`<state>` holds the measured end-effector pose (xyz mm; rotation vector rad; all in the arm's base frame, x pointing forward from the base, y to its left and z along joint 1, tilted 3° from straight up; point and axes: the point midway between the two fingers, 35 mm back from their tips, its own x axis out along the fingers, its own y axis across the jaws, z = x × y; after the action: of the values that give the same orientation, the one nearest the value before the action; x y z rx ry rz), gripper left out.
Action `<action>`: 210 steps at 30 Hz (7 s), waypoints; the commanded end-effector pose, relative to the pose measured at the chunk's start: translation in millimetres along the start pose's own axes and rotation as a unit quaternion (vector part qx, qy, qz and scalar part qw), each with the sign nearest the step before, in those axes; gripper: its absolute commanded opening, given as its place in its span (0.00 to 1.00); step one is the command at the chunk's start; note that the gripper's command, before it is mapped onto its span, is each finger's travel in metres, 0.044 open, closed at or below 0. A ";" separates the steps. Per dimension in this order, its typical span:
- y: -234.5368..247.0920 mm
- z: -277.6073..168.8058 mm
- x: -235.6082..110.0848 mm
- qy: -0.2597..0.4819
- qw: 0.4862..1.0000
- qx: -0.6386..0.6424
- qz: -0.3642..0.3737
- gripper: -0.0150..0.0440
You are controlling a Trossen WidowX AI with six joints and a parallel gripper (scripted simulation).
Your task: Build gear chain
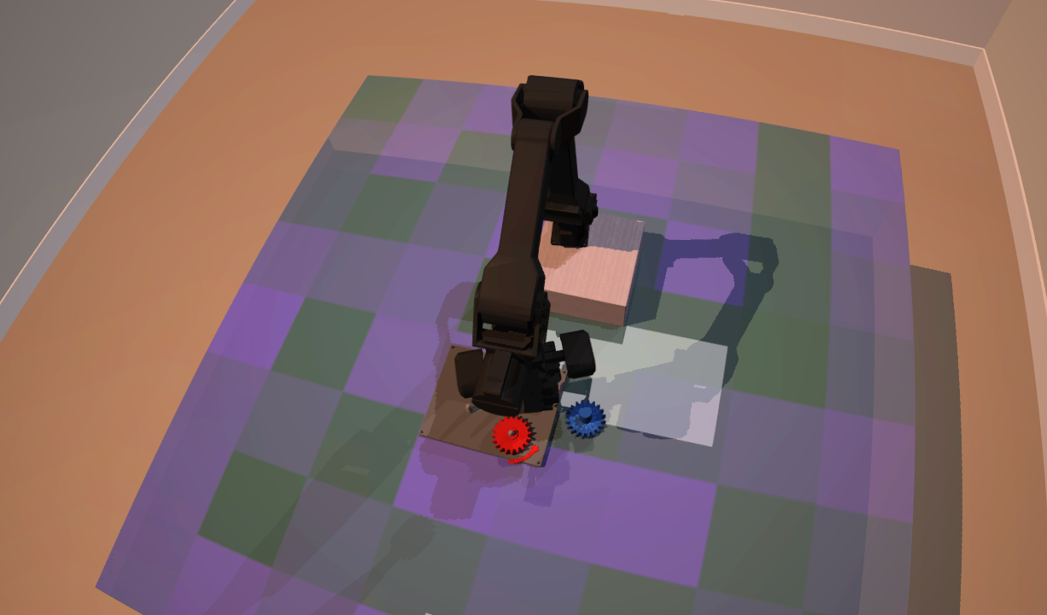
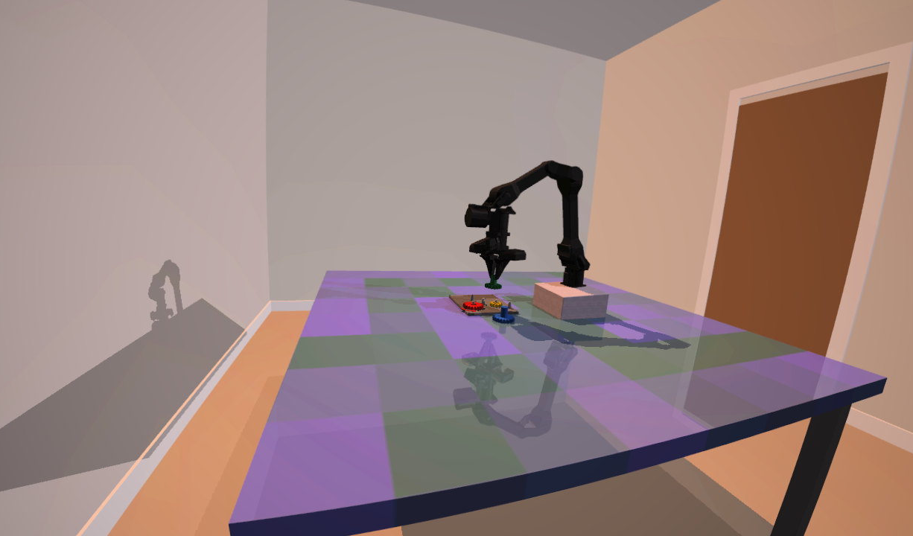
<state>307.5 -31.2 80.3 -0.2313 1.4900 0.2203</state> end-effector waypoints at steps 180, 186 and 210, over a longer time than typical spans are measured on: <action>-51.7 -19.8 -21.4 -0.001 1.000 -0.015 0.001 1.00; -51.7 -19.8 -21.4 -0.001 1.000 -0.015 0.001 1.00; 247.4 -2.1 -68.2 -0.002 1.000 -0.015 0.013 1.00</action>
<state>256.4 172.5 136.8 -0.2419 1.4914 0.2694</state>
